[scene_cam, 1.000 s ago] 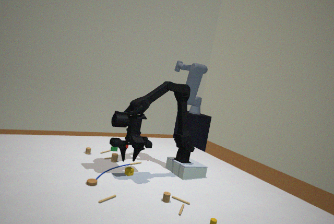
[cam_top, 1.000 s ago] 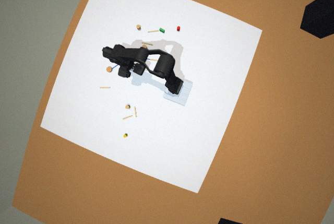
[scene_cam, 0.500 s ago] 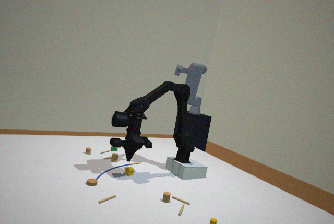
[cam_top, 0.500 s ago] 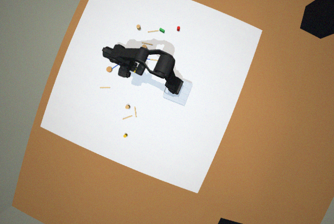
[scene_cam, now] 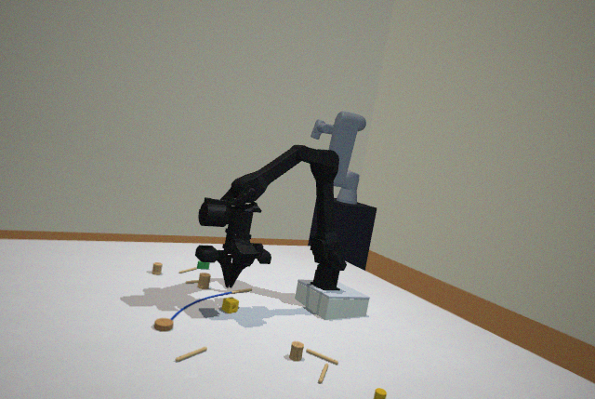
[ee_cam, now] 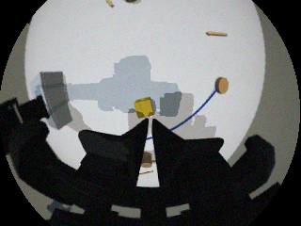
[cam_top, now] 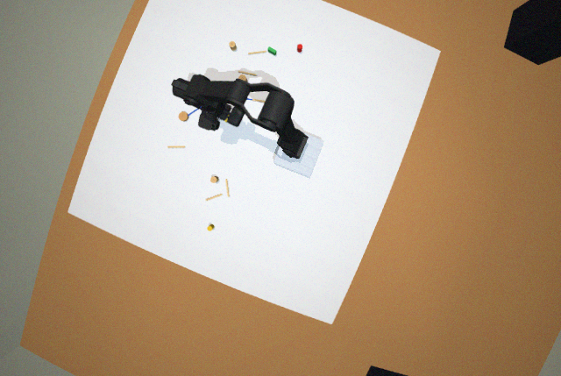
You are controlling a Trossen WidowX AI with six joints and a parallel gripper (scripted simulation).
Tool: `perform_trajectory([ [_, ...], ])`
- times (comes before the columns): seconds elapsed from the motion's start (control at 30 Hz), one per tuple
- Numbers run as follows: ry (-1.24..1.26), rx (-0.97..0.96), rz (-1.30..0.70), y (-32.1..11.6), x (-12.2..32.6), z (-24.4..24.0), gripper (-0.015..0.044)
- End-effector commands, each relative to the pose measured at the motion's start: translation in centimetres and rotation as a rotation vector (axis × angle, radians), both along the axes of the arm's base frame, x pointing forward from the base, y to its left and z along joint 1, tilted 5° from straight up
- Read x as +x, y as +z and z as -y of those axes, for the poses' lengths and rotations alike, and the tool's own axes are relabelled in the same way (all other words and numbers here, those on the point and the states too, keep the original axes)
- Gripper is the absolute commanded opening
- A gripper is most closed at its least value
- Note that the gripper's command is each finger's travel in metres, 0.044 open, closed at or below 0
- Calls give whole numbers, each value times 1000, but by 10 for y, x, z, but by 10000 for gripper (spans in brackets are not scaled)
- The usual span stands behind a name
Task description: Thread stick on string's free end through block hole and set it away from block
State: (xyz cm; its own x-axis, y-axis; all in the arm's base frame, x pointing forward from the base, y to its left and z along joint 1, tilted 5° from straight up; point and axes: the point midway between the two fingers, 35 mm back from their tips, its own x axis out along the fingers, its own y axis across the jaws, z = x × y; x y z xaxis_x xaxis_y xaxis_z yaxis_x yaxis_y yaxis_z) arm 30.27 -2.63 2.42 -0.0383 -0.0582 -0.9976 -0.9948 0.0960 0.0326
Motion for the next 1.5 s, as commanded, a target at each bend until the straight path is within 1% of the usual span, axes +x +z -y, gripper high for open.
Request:
perform_trajectory([
  [0.0, 0, 0, 0, 0, 0, 0, 105],
  [0.17, 0, 0, 0, 0, 0, 0, 236],
  [0.23, 0, 0, 0, 0, 0, 0, 236],
  [0.53, 0, 0, 0, 0, 0, 0, 0],
  [1.03, 0, 0, 0, 0, 0, 0, 0],
  [1.1, -73, -3, 4, 0, -1, 2, 52],
  [1.13, -165, -6, 10, 1, -2, 5, 79],
  [1.47, -1268, -49, 73, 4, -18, 36, 341],
])
